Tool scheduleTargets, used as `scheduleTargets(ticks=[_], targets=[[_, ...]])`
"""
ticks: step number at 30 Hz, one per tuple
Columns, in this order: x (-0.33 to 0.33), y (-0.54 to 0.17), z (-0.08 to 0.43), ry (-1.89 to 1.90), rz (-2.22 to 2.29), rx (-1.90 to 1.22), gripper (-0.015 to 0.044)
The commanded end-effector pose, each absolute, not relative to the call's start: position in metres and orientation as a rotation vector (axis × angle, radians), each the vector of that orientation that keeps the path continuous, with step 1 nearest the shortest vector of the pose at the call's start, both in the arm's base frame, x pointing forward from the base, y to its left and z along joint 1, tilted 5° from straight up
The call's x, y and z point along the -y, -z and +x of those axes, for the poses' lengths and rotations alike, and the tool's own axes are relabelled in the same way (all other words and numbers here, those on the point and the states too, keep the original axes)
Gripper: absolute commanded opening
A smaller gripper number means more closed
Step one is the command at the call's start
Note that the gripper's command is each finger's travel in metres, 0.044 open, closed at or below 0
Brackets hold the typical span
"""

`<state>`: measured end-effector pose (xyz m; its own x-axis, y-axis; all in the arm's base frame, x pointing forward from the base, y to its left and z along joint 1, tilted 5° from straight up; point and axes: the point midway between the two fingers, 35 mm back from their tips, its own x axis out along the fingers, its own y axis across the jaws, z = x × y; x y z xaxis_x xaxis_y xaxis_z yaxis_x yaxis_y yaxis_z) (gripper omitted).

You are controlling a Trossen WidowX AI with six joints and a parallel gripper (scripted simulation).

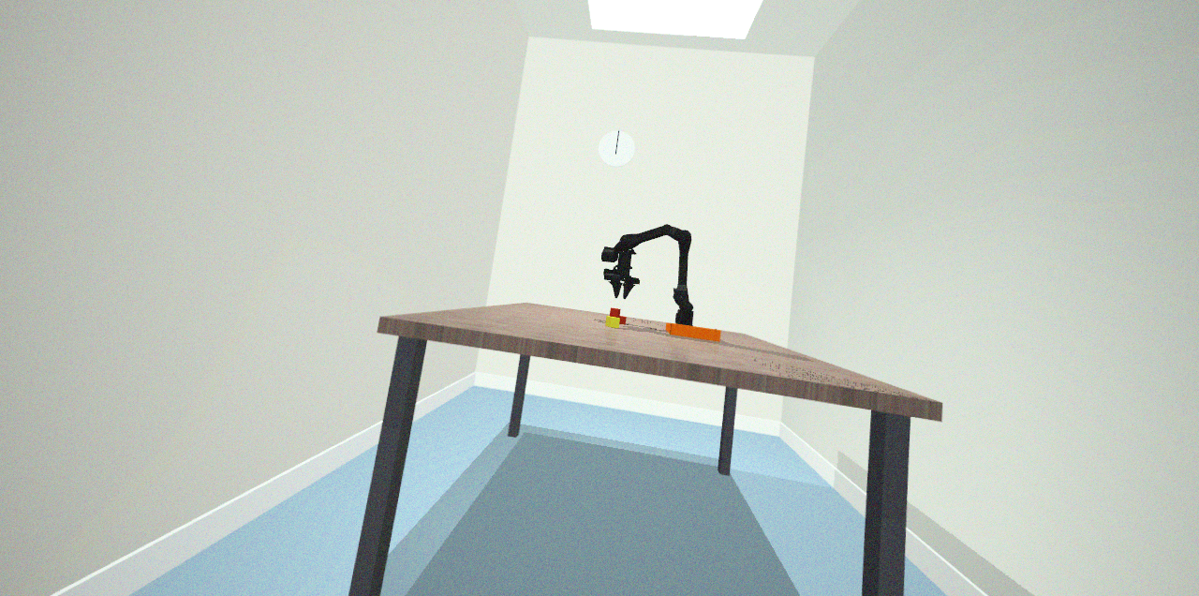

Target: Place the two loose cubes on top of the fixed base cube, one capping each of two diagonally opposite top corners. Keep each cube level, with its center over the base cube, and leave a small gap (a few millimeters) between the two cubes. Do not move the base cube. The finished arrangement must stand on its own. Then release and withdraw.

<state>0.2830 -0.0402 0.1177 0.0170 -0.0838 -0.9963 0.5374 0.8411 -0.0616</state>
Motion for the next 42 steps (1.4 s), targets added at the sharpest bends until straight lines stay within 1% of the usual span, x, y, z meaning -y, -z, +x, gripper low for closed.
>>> scheduleTargets(ticks=[1, 6, 8, 17, 25, 42], targets=[[0.060, -0.128, 0.279, 0.718, 0.621, -1.396, 0.0265], [0.083, -0.134, 0.271, 0.975, 0.891, -1.276, 0.0265], [0.086, -0.135, 0.269, 1.010, 0.928, -1.257, 0.0265], [0.086, -0.134, 0.270, 1.010, 0.928, -1.257, 0.0265], [0.091, -0.075, 0.272, 1.010, 0.927, -1.257, 0.0265], [0.093, -0.054, 0.272, 1.010, 0.927, -1.257, 0.0265]])
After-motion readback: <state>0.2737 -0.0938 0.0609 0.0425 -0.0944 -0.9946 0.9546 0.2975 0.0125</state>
